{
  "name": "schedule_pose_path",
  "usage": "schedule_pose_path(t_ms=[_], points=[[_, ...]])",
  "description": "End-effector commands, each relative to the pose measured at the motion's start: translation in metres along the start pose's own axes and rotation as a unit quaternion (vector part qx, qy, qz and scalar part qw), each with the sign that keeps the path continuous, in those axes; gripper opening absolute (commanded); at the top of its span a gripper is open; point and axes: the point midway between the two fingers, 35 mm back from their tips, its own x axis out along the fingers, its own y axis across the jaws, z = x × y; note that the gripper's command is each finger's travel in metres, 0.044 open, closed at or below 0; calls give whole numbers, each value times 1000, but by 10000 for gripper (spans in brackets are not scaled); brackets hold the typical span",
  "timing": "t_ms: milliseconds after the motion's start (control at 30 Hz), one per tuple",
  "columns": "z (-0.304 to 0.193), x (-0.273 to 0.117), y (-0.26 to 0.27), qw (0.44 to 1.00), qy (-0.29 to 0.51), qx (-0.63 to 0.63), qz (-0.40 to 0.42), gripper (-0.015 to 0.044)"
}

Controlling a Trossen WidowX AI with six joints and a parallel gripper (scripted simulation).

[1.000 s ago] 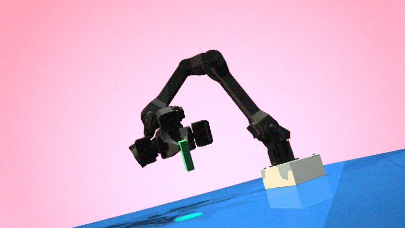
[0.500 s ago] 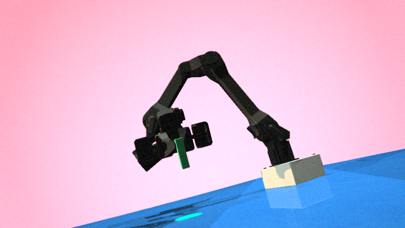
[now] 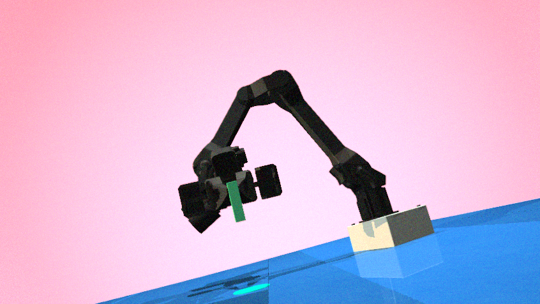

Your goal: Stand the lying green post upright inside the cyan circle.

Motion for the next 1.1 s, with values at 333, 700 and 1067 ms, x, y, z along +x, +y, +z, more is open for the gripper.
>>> schedule_pose_path(t_ms=[333, 700, 1067], points=[[1, -6, -3, 999, -26, -9, -24, 23], [1, -6, -3, 999, -26, -9, -24, 23], [-43, 0, -7, 999, -26, -8, -24, 23]])
